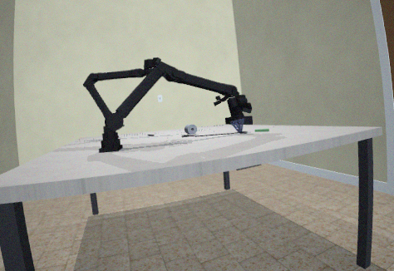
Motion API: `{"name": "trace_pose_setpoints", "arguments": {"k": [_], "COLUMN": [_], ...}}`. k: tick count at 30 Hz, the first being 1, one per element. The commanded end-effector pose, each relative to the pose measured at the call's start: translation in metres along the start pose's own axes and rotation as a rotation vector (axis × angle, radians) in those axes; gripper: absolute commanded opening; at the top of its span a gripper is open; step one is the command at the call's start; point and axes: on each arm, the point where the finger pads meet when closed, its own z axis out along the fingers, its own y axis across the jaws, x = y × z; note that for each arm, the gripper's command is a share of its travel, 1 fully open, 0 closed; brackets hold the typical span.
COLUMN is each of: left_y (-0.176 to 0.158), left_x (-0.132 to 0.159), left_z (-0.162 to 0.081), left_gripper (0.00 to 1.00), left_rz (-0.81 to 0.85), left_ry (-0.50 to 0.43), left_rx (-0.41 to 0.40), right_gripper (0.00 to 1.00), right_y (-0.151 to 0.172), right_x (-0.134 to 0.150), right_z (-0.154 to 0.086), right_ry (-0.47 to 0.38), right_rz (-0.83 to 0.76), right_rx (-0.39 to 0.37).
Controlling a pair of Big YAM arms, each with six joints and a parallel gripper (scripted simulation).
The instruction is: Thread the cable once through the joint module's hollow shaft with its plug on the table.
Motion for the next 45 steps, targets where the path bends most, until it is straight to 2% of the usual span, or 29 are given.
{"name": "trace_pose_setpoints", "arguments": {"k": [1,3,6,9,11,12,14,15,16,18,21,24,26,27,28,33,38,45], "left_y": [0.003,0.003,0.003,0.003,0.003,0.003,0.003,0.003,0.003,0.003,0.003,0.003,0.003,0.003,0.003,0.003,0.003,0.003], "left_x": [-0.042,-0.042,-0.042,-0.042,-0.042,-0.042,-0.042,-0.042,-0.042,-0.042,-0.042,-0.042,-0.042,-0.042,-0.042,-0.042,-0.042,-0.042], "left_z": [0.0,0.0,0.0,0.0,0.0,0.0,0.0,0.0,0.0,0.0,0.0,0.0,0.0,0.0,0.0,0.0,0.0,0.0], "left_gripper": [0.96,0.96,0.96,0.96,0.96,0.96,0.96,0.96,0.96,0.96,0.96,0.96,0.96,0.96,0.96,0.96,0.96,0.96], "left_rz": [0.006,0.006,0.006,0.006,0.006,0.006,0.006,0.006,0.006,0.006,0.006,0.006,0.006,0.006,0.006,0.006,0.006,0.006], "left_ry": [-0.069,-0.069,-0.069,-0.069,-0.069,-0.069,-0.069,-0.069,-0.069,-0.069,-0.069,-0.069,-0.069,-0.069,-0.069,-0.069,-0.069,-0.069], "left_rx": [-0.006,-0.006,-0.006,-0.006,-0.006,-0.006,-0.006,-0.006,-0.006,-0.006,-0.006,-0.006,-0.006,-0.006,-0.006,-0.006,-0.006,-0.006], "right_gripper": [0.27,0.27,0.27,0.27,0.27,0.27,0.27,0.27,0.27,0.27,0.27,0.27,0.27,0.27,0.27,0.27,0.27,0.27], "right_y": [0.022,0.023,0.022,0.022,0.018,0.016,0.016,0.011,0.021,0.021,0.019,0.019,0.014,0.01,0.003,0.001,-0.002,-0.016], "right_x": [-0.007,-0.008,-0.003,-0.005,-0.008,-0.01,-0.01,-0.007,-0.01,-0.008,-0.002,-0.004,-0.004,-0.031,-0.024,-0.027,-0.042,-0.074], "right_z": [-0.05,-0.06,-0.049,-0.062,-0.057,-0.046,-0.046,-0.056,-0.08,-0.085,-0.068,-0.081,-0.06,-0.096,-0.08,-0.082,-0.101,-0.148], "right_ry": [-0.03,-0.034,-0.023,-0.027,-0.022,-0.018,-0.018,-0.016,-0.033,-0.033,-0.019,-0.024,-0.013,-0.047,-0.031,-0.034,-0.066,-0.155], "right_rz": [0.013,0.014,0.009,0.01,0.016,0.018,0.018,0.014,0.016,0.013,0.007,0.008,0.005,0.015,0.005,-0.013,-0.054,-0.132], "right_rx": [-0.07,-0.077,-0.054,-0.062,-0.049,-0.037,-0.037,-0.034,-0.071,-0.072,-0.041,-0.051,-0.023,-0.081,-0.061,-0.076,-0.137,-0.268]}}
